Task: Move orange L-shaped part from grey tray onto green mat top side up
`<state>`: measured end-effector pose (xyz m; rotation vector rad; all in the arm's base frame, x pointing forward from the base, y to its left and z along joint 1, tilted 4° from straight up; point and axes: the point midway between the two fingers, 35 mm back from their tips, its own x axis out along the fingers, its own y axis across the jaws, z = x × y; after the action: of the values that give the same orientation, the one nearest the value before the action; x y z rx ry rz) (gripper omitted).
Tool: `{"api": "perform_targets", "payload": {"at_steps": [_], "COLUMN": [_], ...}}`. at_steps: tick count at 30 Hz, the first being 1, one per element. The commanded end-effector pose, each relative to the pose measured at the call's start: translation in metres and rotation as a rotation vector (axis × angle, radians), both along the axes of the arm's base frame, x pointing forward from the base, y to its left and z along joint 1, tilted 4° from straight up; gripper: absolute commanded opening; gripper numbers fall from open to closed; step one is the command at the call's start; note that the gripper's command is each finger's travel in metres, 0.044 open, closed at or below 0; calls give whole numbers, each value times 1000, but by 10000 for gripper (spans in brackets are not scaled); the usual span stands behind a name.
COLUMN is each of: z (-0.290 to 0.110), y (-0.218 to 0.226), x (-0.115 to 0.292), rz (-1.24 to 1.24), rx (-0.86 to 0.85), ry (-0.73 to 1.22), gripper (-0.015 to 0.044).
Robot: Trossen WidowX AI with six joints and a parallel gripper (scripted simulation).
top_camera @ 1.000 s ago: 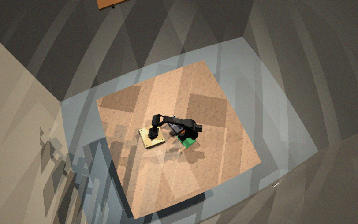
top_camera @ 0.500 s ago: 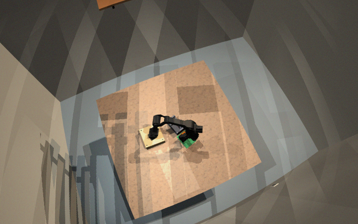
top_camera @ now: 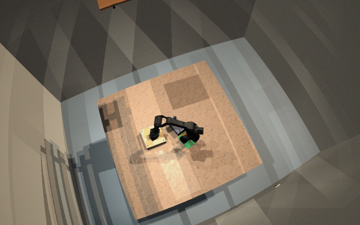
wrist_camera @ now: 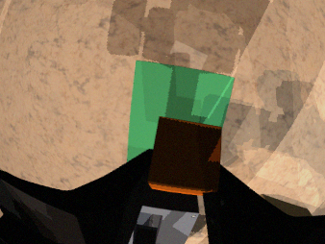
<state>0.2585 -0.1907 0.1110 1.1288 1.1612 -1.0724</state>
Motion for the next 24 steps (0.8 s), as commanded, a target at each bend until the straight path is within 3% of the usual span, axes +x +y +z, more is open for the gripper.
{"api": "perform_targets", "payload": {"at_steps": [1,24], "z": [-10,-45], "y": [2,1], "x": [0,3], "rz": [2,2], "rx": [10,10], "ry": [3,3], "gripper": [0,0]}}
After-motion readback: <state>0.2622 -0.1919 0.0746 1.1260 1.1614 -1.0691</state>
